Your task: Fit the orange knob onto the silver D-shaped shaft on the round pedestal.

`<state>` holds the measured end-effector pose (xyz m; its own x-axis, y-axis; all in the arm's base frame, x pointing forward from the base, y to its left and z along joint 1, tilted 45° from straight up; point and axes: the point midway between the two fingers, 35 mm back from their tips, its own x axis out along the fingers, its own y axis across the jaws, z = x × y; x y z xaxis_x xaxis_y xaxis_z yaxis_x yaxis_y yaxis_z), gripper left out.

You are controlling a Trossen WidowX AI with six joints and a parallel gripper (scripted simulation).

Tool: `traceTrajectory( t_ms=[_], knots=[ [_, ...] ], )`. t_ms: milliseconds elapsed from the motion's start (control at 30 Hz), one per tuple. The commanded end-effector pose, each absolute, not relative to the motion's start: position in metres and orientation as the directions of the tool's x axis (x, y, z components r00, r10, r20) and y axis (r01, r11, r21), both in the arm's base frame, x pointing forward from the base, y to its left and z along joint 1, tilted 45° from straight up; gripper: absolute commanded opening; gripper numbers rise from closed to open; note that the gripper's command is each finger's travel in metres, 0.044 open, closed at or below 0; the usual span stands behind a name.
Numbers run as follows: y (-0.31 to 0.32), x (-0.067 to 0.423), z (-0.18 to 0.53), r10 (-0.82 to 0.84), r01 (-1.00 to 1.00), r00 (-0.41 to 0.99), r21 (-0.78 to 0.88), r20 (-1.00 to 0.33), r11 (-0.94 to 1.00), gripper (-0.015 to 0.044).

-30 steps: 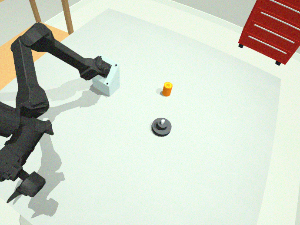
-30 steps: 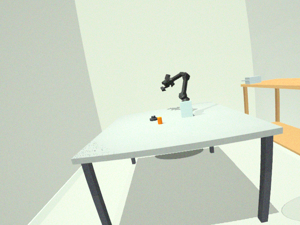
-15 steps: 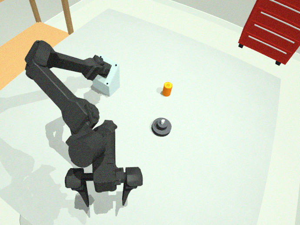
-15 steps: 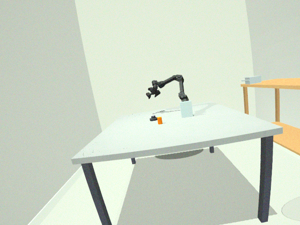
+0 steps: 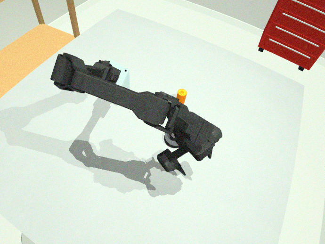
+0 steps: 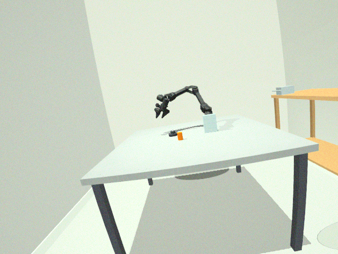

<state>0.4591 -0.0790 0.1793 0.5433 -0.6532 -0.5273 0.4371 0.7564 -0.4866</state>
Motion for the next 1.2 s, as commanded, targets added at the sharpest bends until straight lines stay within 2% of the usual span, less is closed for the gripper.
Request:
traceTrajectory(
  t_ms=[0, 167, 367, 500, 667, 1167],
  knots=[
    [-0.037, 0.457, 0.130, -0.596, 0.348, 0.501, -0.485, -0.627, 0.802, 0.0440],
    [0.021, 0.437, 0.067, -0.543, 0.234, 0.404, -0.491, -0.736, 0.839, 0.0440],
    [0.081, 0.388, -0.001, -0.538, 0.112, 0.244, -0.528, -0.807, 0.842, 0.0440],
    [0.111, 0.343, -0.037, -0.580, 0.037, 0.128, -0.581, -0.804, 0.813, 0.0440],
    [0.133, 0.280, -0.071, -0.681, -0.050, 0.004, -0.680, -0.733, 0.732, 0.0440],
    [0.106, 0.271, -0.097, -0.697, -0.060, -0.008, -0.696, -0.717, 0.716, 0.0440]
  ],
)
